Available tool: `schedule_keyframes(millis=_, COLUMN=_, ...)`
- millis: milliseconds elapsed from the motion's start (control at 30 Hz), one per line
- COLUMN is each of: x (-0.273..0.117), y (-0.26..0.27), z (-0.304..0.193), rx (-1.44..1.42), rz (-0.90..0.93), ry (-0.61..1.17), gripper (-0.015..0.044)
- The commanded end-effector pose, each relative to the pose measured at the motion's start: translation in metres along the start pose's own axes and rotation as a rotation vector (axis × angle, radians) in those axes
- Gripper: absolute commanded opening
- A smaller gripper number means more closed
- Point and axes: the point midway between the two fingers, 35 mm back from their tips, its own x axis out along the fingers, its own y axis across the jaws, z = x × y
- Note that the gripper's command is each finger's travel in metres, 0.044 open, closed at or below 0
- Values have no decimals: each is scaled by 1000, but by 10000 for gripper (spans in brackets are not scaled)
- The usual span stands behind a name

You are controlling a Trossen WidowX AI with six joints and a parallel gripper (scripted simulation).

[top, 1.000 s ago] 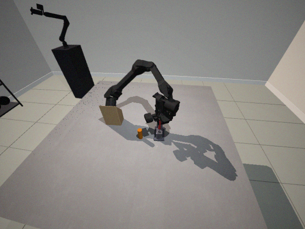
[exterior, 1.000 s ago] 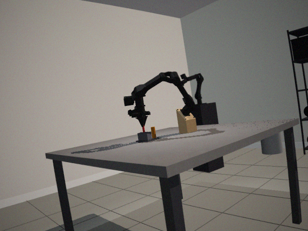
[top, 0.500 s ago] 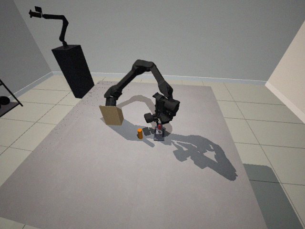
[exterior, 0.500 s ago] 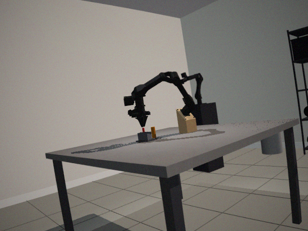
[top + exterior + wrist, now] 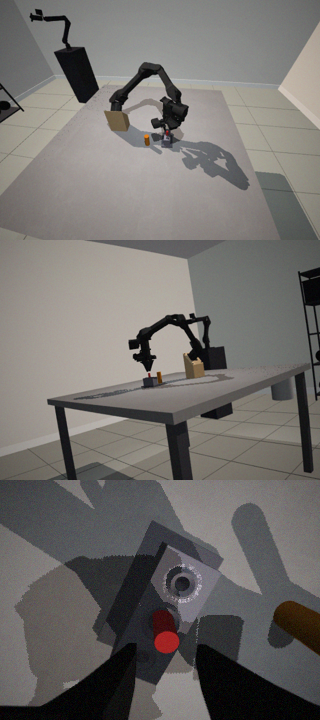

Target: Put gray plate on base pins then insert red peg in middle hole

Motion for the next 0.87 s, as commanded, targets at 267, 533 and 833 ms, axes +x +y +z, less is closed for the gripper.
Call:
schedule_keyframes(millis=267, x=-8, y=-1, z=0, rx=1, rz=6, ry=0, gripper=150)
schedule_keyframes(millis=533, x=-13, y=0, z=-1, rx=1, rz=6, ry=0, gripper=150)
schedule_keyframes(millis=833, x=-18, y=0, z=-2, rx=1, rz=5, ry=0, gripper=150)
